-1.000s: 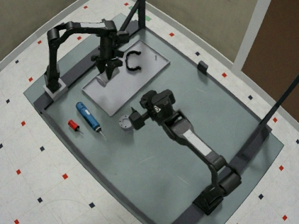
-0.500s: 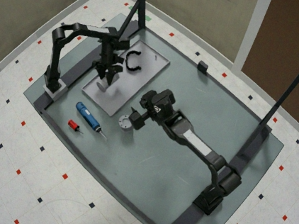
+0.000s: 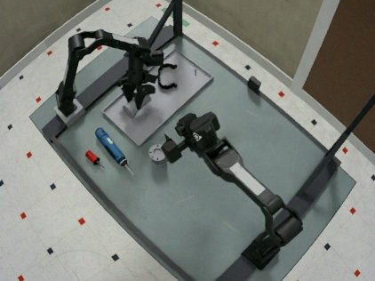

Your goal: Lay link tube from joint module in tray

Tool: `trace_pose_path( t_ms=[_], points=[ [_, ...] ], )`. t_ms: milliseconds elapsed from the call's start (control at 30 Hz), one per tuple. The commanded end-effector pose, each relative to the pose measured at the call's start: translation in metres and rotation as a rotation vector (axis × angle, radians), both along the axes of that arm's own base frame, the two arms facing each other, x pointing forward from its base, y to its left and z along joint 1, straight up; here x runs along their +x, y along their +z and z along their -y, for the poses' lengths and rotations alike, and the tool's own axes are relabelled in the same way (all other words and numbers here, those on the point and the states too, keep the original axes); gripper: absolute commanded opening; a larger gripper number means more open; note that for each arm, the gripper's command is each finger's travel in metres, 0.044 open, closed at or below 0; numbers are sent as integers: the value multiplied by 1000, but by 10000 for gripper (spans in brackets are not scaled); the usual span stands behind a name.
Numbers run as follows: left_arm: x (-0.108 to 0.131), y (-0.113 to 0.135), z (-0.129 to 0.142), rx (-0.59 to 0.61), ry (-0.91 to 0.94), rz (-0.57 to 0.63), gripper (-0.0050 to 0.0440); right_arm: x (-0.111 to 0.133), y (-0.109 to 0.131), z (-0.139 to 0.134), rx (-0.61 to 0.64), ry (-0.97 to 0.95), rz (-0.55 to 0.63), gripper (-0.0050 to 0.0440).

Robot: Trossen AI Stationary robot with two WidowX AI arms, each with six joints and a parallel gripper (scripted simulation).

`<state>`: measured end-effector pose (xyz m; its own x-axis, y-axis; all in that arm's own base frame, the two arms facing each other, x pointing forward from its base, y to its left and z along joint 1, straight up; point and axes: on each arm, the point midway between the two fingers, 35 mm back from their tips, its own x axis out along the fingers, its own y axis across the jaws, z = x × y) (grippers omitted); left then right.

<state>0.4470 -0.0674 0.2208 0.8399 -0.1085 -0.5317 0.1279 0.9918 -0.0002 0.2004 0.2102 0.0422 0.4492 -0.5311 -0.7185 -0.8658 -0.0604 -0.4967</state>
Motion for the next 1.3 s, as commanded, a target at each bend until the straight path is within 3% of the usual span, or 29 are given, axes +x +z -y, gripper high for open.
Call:
trace_pose_path(
  t_ms=[0,1267],
  points=[
    [0,13,0,-5,-2,32,440,2,-1,-2,3,2,9,212],
    [0,13,0,-5,-2,32,440,1,-26,-1,0,2,7,212]
  ],
)
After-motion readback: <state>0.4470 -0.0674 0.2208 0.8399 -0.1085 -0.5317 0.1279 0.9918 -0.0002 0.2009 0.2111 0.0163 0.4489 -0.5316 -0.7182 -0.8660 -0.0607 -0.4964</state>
